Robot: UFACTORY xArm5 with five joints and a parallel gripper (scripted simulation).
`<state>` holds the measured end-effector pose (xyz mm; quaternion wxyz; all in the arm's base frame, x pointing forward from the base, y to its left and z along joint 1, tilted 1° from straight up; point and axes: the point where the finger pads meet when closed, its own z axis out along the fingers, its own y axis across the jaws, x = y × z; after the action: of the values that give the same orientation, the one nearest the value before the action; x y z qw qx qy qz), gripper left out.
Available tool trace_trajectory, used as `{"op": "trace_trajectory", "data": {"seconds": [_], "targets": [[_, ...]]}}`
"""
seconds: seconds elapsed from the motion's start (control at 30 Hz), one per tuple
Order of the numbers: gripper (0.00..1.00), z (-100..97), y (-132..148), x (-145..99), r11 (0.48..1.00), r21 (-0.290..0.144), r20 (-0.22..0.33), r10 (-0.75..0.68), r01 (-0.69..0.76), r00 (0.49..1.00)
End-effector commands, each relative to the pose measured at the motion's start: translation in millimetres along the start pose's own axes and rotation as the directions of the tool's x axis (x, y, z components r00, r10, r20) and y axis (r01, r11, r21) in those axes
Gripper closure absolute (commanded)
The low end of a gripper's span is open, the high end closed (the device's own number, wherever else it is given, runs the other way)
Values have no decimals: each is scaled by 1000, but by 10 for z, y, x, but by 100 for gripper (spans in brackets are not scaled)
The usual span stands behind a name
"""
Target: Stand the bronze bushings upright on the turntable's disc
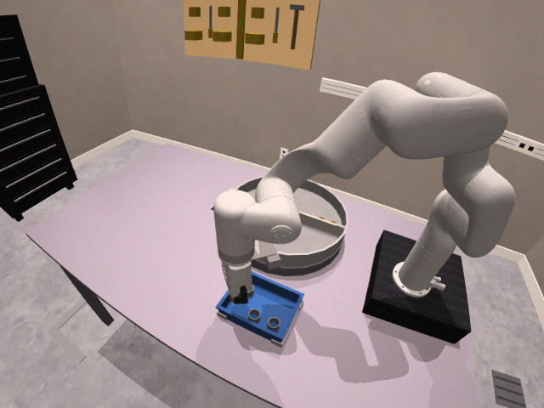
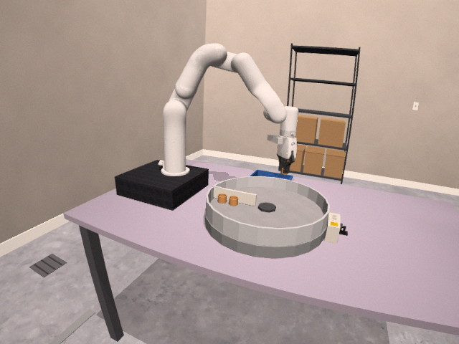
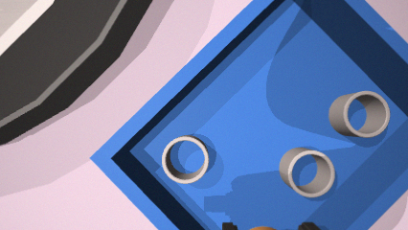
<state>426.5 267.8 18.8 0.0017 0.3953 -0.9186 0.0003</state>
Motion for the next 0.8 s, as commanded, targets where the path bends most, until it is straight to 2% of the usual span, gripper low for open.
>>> {"op": "trace_trajectory", "data": {"seconds": [0.0,0.07,0.4,0.77], "targets": [[100,-278,-2,-3,1000,1,3,0,0,1000],[100,-278,-2,-3,1000,1,3,0,0,1000],[100,-586,-2,1,1000,1,3,0,0,1000],[100,-631,-2,2,1000,1,3,0,0,1000]]}}
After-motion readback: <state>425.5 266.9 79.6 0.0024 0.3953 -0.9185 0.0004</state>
